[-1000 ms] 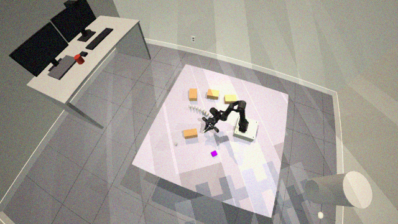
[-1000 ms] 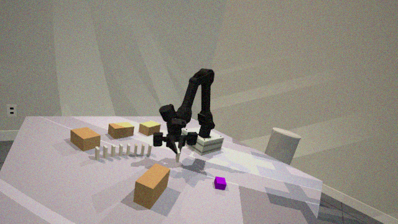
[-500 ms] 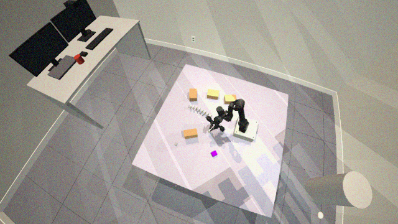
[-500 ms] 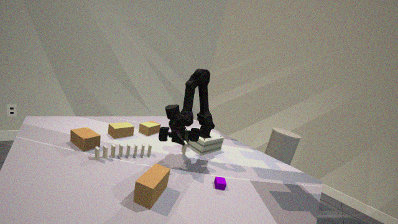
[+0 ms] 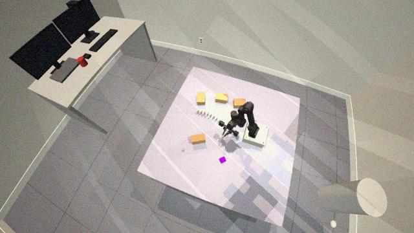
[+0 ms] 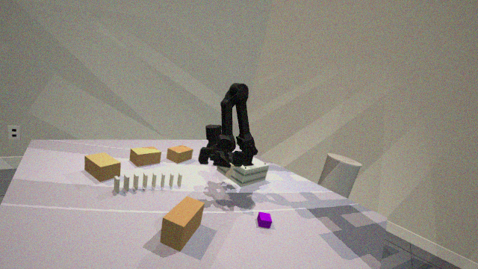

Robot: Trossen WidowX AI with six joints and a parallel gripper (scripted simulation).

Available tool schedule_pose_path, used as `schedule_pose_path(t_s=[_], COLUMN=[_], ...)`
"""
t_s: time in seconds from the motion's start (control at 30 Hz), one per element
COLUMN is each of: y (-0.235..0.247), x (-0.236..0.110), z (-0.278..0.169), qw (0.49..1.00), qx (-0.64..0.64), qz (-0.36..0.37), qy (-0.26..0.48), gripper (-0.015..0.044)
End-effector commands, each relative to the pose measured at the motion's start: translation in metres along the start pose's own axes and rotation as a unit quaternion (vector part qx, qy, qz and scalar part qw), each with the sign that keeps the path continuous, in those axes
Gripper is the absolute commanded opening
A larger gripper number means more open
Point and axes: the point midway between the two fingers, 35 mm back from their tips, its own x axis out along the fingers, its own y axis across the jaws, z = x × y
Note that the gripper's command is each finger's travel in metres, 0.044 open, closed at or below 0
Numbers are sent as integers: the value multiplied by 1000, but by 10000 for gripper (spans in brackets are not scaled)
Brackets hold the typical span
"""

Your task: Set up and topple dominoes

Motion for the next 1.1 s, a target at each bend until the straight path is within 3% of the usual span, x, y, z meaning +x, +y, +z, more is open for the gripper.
schedule_pose_path(t_s=[0.0,0.43,1.07], y=[3,3,-1], x=[-1,-1,4], z=[0,-1,-49], qw=[1000,1000,1000], qx=[2,2,2], qz=[4,4,10], qy=[-2,-2,5], gripper=[27,27,27])
